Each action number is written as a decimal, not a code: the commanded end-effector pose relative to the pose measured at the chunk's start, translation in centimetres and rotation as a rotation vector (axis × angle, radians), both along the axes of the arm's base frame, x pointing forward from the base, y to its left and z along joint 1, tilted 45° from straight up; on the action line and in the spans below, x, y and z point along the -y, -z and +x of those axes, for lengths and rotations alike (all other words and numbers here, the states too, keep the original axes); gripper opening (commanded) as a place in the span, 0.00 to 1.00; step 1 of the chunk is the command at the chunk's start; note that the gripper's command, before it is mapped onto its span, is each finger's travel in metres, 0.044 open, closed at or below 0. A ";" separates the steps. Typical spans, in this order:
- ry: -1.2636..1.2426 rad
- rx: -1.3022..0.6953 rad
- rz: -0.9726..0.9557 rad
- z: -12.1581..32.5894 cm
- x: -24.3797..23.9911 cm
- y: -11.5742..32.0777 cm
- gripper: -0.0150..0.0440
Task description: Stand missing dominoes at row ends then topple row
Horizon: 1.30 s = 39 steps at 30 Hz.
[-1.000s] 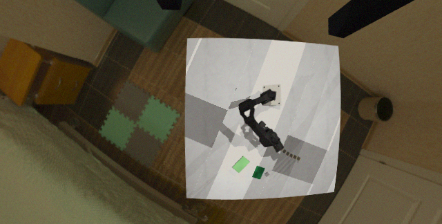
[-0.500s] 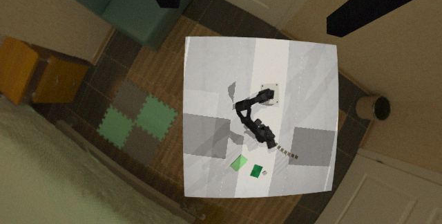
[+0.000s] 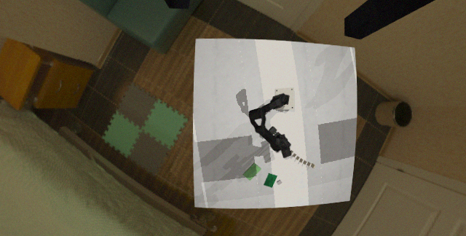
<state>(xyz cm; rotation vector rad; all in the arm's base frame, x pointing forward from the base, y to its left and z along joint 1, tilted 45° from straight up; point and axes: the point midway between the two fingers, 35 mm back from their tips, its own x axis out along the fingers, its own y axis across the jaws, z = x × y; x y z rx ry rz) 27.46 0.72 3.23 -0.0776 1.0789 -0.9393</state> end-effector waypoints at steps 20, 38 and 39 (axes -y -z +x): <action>0.026 0.037 0.023 2.8 -4.1 -1.8 0.25; 0.000 0.007 0.003 2.1 -7.0 -2.1 0.25; 0.000 0.007 0.003 2.1 -7.0 -2.1 0.25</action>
